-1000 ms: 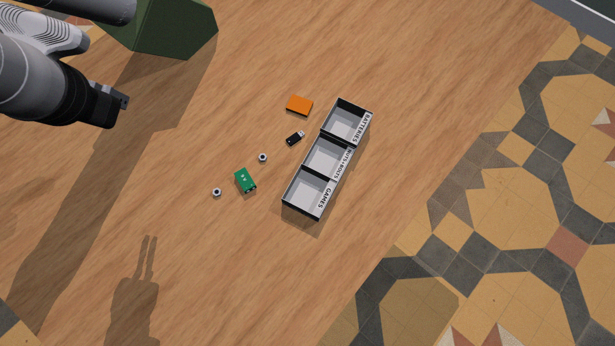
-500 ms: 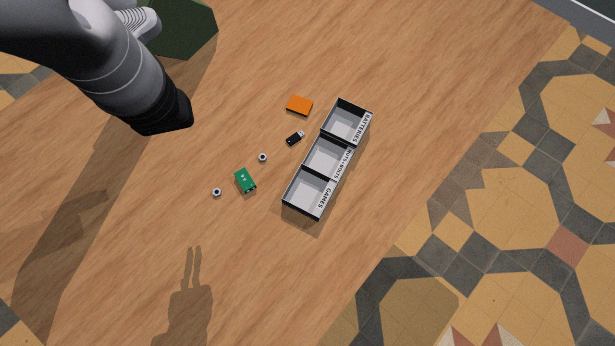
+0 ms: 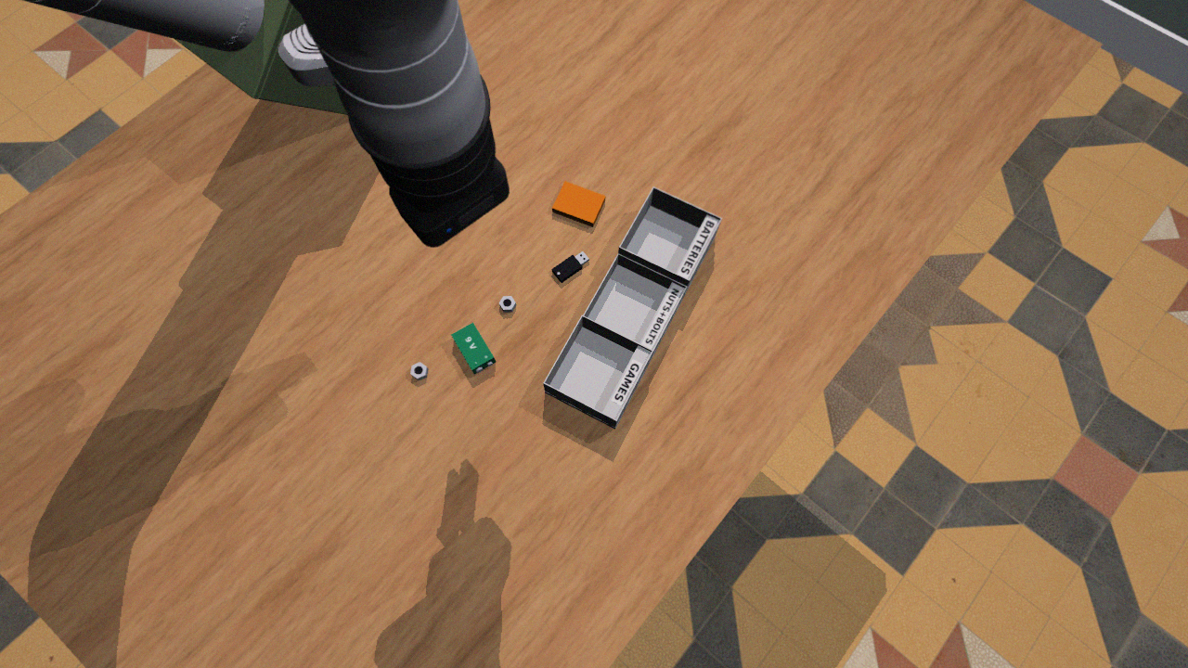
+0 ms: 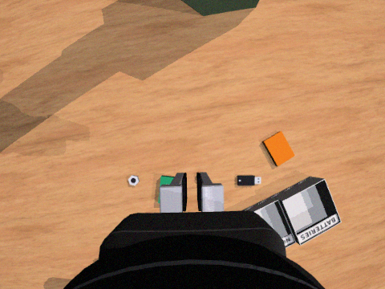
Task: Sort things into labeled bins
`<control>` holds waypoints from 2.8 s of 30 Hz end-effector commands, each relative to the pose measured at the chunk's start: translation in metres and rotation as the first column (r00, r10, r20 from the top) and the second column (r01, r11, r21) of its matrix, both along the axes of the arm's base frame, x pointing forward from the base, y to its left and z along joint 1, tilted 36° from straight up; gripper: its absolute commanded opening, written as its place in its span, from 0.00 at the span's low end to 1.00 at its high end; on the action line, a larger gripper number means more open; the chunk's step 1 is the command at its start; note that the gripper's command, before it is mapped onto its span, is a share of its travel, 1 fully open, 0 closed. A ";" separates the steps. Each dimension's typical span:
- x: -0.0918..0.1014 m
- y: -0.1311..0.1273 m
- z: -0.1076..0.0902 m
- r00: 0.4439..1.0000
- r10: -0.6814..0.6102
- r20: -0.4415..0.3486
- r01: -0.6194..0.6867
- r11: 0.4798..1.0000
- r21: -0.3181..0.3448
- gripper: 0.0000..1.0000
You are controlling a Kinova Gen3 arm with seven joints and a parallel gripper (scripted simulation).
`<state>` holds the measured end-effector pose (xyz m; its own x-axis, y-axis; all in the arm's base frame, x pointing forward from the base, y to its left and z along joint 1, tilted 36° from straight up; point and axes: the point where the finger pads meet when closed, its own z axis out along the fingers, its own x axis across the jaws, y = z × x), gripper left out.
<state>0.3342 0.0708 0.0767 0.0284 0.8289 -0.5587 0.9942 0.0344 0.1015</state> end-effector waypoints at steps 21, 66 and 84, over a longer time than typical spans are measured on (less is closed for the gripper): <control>0.019 0.027 -0.030 0.992 0.117 -0.044 -0.118 0.992 -0.033 0.31; 0.158 -0.027 -0.117 -0.237 -0.864 0.445 0.703 0.164 0.692 0.31; 0.158 -0.027 -0.117 -0.844 -0.526 0.104 0.277 -0.263 0.924 0.31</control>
